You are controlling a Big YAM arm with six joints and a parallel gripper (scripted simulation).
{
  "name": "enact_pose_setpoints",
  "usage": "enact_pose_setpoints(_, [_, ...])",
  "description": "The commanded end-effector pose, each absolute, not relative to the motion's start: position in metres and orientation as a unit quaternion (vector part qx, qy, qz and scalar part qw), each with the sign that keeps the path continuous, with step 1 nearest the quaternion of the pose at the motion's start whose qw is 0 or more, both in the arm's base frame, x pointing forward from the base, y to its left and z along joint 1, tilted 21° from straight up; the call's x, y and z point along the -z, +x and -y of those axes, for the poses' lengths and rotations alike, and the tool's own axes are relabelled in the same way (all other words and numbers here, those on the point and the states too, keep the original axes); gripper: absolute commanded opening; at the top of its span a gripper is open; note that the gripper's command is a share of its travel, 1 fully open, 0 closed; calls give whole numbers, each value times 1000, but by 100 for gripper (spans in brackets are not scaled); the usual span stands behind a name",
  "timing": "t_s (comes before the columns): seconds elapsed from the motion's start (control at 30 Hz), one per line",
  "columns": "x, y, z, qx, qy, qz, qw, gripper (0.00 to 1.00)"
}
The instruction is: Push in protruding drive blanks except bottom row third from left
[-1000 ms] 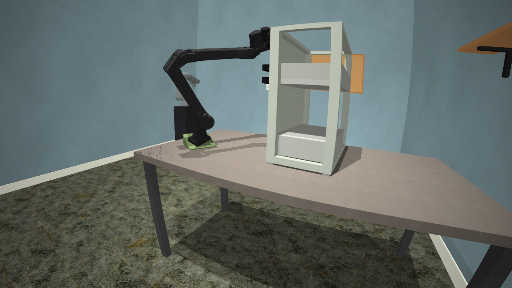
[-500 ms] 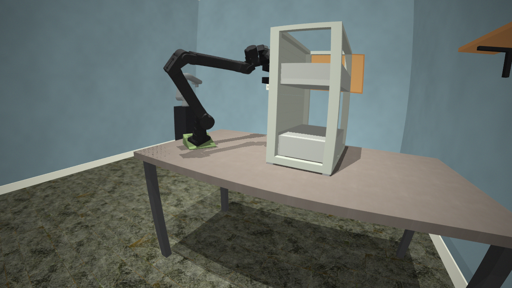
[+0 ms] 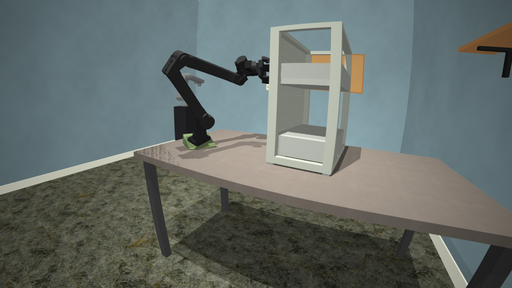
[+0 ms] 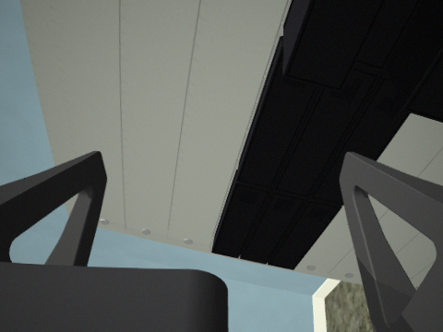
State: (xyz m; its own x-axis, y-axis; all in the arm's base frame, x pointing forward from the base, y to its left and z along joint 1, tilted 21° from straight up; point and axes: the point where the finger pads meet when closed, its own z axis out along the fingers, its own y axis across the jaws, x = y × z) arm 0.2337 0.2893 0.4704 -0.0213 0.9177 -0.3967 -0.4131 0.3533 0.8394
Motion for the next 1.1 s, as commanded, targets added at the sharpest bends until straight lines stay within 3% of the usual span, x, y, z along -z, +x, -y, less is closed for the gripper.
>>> enact_pose_setpoints(0.0, [-462,244,-276,-523,300,-476,640,100])
enact_pose_setpoints(0.47, [-394,268,-233,-454,349,-490,657,100])
enact_pose_setpoints(1.07, [-397,235,-210,-501,368,-456,636,100])
